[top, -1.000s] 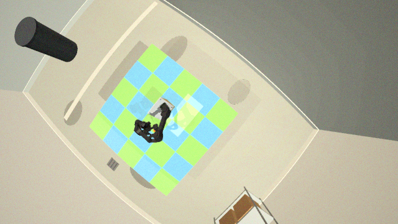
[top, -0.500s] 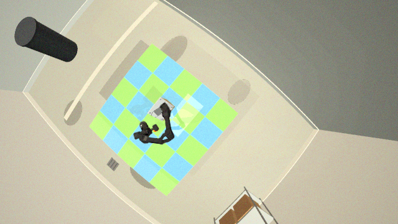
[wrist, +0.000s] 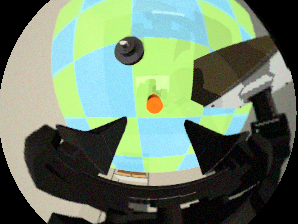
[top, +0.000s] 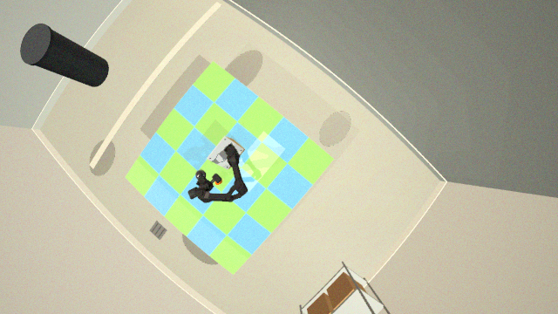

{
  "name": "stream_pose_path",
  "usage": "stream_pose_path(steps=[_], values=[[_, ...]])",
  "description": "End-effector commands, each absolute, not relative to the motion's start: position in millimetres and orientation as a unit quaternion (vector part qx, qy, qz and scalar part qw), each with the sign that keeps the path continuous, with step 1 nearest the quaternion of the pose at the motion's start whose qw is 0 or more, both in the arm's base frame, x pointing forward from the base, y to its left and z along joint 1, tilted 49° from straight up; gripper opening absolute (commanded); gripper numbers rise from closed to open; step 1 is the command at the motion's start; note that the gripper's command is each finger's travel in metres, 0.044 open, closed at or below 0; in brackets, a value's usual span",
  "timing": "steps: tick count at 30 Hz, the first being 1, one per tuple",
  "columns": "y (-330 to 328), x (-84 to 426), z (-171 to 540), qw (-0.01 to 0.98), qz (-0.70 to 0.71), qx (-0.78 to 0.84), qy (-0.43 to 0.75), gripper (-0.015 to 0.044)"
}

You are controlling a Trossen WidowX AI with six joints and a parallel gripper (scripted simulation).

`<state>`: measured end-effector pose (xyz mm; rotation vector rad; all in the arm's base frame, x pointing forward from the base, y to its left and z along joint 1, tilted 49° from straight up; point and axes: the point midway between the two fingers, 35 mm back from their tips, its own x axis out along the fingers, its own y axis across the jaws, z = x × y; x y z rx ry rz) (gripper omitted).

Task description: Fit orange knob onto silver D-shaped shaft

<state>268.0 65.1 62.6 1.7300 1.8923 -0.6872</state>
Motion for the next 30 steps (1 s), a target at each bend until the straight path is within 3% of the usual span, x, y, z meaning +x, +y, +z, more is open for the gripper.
stream_pose_path(steps=[1,30], values=[[66.1,266.3,62.5,0.333,-0.149,0.587,0.722,0.0440],[105.8,262.2,26.0,0.349,-0.129,0.578,0.726,0.0440]])
